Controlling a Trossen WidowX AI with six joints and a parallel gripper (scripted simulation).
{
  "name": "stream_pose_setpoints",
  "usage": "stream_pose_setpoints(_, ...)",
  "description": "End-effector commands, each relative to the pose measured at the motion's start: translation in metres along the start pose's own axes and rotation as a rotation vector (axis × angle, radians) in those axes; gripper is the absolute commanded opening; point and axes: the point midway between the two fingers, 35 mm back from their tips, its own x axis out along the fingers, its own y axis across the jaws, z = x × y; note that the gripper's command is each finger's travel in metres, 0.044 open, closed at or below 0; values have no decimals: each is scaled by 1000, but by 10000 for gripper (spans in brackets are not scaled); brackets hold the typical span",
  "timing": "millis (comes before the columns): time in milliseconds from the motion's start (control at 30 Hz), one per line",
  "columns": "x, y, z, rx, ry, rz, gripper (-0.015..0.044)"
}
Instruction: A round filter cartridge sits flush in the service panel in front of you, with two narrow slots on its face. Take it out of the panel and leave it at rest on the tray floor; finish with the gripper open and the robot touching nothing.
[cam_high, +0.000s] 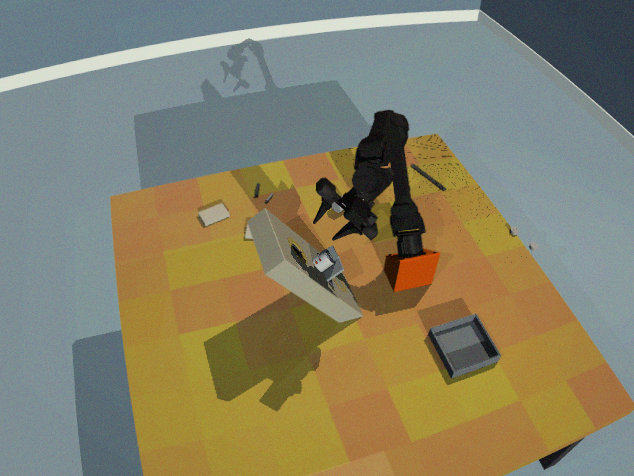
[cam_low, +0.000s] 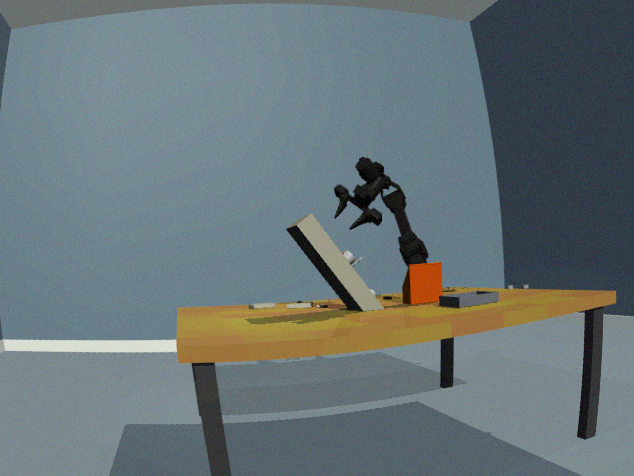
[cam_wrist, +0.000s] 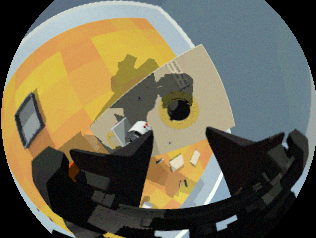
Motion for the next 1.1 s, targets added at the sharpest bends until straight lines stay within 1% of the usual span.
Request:
stream_pose_setpoints(0, 23, 43, -25, 736, 152, 124, 305)
stream_pose_setpoints(200, 28, 57, -34, 1038, 233, 133, 305)
stream_pose_setpoints(267, 29, 58, -36, 1086, 245, 132, 305)
stream_pose_setpoints(667, 29, 59, -36, 1086, 245, 132, 305)
stream_pose_setpoints(1067, 47, 62, -37, 1087, 244, 134, 305)
